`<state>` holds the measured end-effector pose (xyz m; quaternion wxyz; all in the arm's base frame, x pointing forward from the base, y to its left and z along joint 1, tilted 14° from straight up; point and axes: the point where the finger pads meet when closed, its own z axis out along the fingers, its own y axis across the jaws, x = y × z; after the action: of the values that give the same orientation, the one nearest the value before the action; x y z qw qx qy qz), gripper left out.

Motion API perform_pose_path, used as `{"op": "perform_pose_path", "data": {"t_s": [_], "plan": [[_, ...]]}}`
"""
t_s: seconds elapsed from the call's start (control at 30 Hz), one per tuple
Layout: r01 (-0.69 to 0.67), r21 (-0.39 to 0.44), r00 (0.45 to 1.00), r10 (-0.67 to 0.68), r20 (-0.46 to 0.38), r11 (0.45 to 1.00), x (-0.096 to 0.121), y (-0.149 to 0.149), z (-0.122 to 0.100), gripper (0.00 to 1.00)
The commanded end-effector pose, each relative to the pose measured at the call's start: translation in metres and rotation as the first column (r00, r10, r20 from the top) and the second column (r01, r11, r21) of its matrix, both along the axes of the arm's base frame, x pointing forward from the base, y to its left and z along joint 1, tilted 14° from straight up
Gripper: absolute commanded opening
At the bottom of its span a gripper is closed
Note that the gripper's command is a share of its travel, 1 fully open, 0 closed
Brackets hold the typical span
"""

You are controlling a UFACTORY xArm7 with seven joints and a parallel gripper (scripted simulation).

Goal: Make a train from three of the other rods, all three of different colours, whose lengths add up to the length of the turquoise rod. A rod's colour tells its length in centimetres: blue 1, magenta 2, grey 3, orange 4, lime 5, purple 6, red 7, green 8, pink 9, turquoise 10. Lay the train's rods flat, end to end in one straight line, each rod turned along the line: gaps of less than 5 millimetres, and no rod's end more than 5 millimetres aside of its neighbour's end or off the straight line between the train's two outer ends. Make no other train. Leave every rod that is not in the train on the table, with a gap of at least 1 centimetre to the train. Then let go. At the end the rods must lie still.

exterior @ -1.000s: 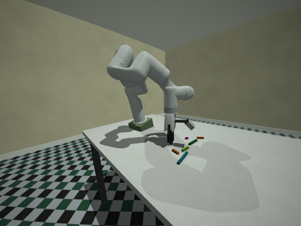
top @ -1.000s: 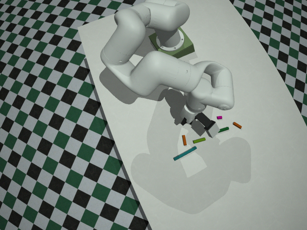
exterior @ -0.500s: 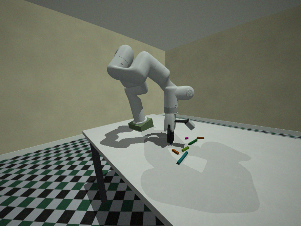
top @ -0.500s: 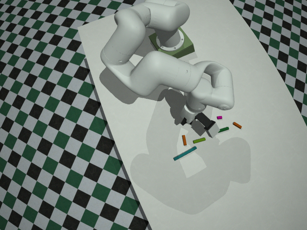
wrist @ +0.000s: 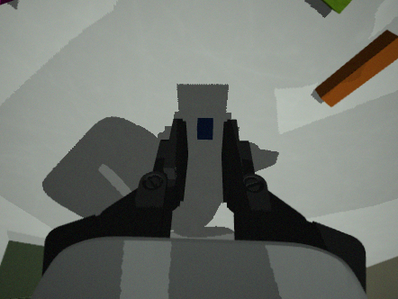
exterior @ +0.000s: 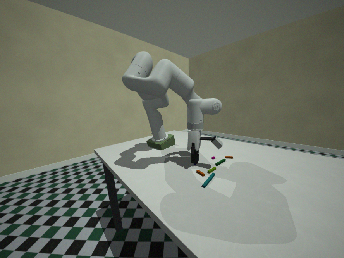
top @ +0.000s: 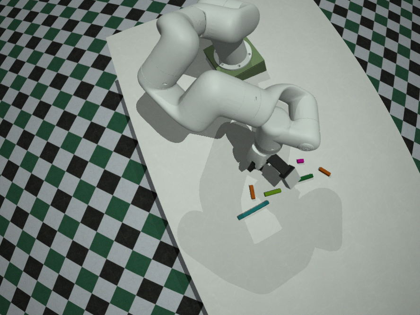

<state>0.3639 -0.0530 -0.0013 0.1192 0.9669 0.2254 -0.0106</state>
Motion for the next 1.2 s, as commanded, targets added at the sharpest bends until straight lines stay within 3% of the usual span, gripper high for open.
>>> {"op": "perform_pose_path", "data": {"t_s": [0.0,1.17], "plan": [[-0.001,0.0,1.0,0.001,0.003,1.0,0.001,0.0,-0.001,0.24],[-0.001,0.0,1.0,0.001,0.003,1.0,0.001,-0.002,-0.011,0.24]]}}
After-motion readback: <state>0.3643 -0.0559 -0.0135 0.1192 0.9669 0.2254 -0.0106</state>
